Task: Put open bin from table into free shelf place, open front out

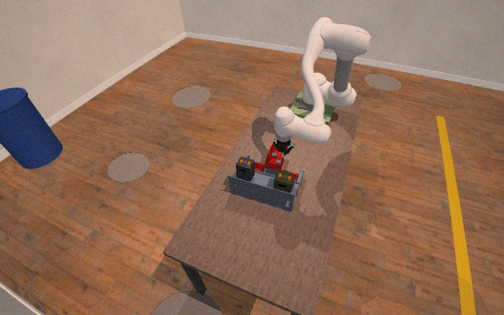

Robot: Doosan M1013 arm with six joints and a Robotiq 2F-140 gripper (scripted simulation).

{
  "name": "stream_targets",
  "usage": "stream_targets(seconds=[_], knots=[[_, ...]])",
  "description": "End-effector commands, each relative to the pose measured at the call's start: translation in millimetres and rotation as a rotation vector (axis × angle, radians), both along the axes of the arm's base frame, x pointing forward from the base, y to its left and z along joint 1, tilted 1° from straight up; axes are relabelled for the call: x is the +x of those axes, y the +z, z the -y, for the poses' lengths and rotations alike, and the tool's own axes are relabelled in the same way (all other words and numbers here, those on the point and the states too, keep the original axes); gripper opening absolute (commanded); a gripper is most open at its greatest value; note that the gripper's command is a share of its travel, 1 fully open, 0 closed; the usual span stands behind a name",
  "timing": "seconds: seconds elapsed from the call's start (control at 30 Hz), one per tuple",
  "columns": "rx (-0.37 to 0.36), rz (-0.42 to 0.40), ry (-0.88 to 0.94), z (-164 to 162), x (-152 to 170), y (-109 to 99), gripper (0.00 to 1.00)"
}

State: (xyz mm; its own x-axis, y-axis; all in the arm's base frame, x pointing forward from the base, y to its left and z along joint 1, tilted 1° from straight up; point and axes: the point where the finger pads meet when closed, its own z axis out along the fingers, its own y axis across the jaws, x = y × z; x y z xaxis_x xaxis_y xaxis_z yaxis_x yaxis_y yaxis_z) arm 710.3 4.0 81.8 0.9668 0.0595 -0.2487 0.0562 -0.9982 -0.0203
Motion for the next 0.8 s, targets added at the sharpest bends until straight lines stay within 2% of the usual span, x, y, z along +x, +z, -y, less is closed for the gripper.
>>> stream_targets(seconds=[0.0,0.77], knots=[[0.0,0.0,0.0,-0.2,3.4,0.2,0.0],[0.0,0.0,0.0,-1.5,26.6,0.2,0.0]])
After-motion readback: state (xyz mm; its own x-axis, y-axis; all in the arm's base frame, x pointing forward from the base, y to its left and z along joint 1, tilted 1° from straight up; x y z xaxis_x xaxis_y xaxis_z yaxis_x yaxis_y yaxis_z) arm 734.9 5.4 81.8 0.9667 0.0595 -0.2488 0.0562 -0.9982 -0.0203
